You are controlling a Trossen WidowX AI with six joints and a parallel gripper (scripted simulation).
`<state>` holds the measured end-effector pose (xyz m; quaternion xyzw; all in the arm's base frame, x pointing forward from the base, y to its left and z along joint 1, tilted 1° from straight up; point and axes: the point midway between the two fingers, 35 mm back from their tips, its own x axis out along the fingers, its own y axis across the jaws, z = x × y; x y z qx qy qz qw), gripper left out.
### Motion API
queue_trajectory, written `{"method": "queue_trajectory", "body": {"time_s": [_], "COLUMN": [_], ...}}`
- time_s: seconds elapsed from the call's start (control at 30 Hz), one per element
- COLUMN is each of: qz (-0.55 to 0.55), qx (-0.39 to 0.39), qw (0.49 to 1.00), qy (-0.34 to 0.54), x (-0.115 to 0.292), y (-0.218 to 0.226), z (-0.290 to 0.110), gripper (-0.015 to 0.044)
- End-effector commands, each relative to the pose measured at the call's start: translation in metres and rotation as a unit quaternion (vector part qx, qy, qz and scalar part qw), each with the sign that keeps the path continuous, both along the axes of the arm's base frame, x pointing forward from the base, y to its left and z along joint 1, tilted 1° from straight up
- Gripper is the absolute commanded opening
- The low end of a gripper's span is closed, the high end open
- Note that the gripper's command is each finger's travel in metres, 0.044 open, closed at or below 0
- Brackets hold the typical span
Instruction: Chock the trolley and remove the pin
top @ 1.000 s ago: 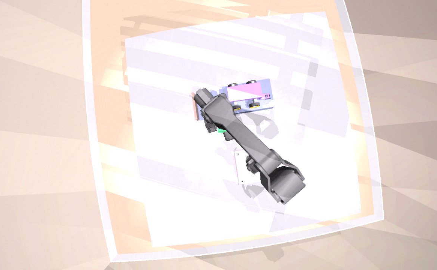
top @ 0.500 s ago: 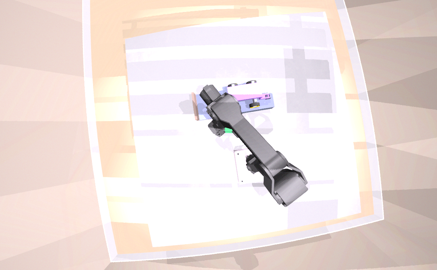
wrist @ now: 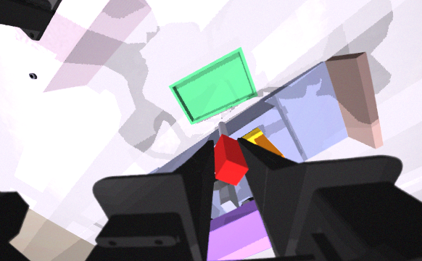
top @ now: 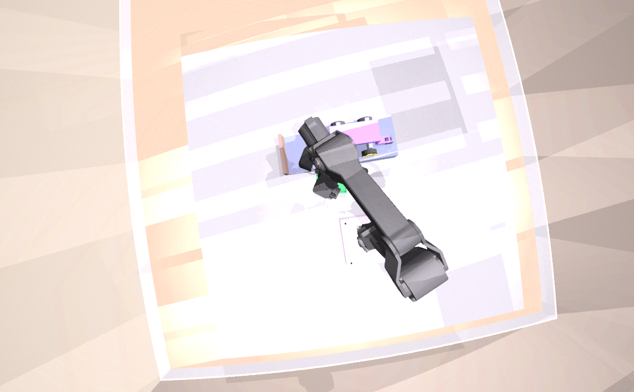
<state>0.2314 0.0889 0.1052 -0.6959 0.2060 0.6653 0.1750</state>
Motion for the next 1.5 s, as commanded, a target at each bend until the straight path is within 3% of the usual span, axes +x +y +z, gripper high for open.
{"method": "queue_trajectory", "body": {"time_s": [0.0,0.27,1.03,1.47], "qz": [0.07,0.176,0.179,0.186], "qx": [0.015,0.035,0.035,-0.045], "qw": [0.997,0.984,0.983,0.981], "qy": [0.006,0.01,0.012,0.043], "x": [0.001,0.002,-0.028,-0.028], "y": [0.0,-0.002,-0.001,-0.009], "z": [0.0,0.001,-0.019,-0.049], "gripper": [0.0,0.0,0.0,0.0]}}
